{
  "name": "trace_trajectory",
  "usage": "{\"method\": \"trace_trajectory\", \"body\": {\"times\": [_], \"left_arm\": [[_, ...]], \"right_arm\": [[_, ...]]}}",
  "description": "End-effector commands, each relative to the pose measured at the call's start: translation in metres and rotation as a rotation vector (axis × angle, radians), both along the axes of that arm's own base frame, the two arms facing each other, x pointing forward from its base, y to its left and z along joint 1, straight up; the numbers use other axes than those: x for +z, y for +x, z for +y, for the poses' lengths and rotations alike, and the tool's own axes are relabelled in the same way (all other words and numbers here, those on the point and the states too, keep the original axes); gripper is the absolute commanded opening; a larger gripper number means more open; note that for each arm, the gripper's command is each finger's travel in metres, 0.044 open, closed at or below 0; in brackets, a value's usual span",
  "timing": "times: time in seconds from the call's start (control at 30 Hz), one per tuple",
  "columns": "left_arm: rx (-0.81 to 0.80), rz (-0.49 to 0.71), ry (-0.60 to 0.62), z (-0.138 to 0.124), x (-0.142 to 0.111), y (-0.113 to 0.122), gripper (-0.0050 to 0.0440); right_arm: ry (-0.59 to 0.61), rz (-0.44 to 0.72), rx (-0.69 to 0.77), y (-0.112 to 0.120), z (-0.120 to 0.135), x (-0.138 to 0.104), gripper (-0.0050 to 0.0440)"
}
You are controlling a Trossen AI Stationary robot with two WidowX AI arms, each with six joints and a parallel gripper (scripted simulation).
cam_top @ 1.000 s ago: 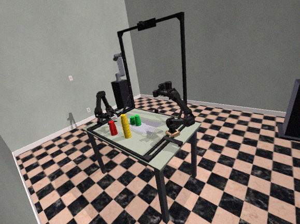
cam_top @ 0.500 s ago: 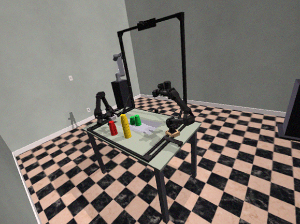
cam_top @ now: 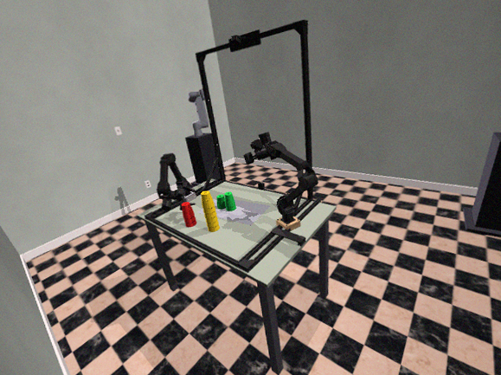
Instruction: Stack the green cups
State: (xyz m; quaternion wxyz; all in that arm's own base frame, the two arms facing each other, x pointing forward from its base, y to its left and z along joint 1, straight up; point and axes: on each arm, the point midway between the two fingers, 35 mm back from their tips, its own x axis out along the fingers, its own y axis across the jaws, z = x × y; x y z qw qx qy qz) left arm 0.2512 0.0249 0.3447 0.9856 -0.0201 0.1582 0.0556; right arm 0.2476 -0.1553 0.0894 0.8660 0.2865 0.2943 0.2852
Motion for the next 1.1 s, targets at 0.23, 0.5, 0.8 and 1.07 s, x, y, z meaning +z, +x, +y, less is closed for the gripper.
{"method": "trace_trajectory", "body": {"times": [0.23, 0.5, 0.8, 1.07], "left_arm": [[0.118, 0.262, -0.067, 0.044, -0.042, 0.087, 0.0440], [0.186, 0.432, -0.121, 0.078, -0.092, 0.133, 0.0440], [0.262, 0.618, -0.195, 0.120, -0.165, 0.170, 0.0440], [0.287, 0.678, -0.222, 0.134, -0.193, 0.179, 0.0440]], "right_arm": [[0.003, -0.005, -0.002, 0.000, 0.000, 0.000, 0.0440], [0.003, -0.005, -0.002, 0.000, 0.000, 0.000, 0.0440], [0.003, -0.005, -0.002, 0.000, 0.000, 0.000, 0.0440], [0.003, -0.005, -0.002, 0.000, 0.000, 0.000, 0.0440]]}}
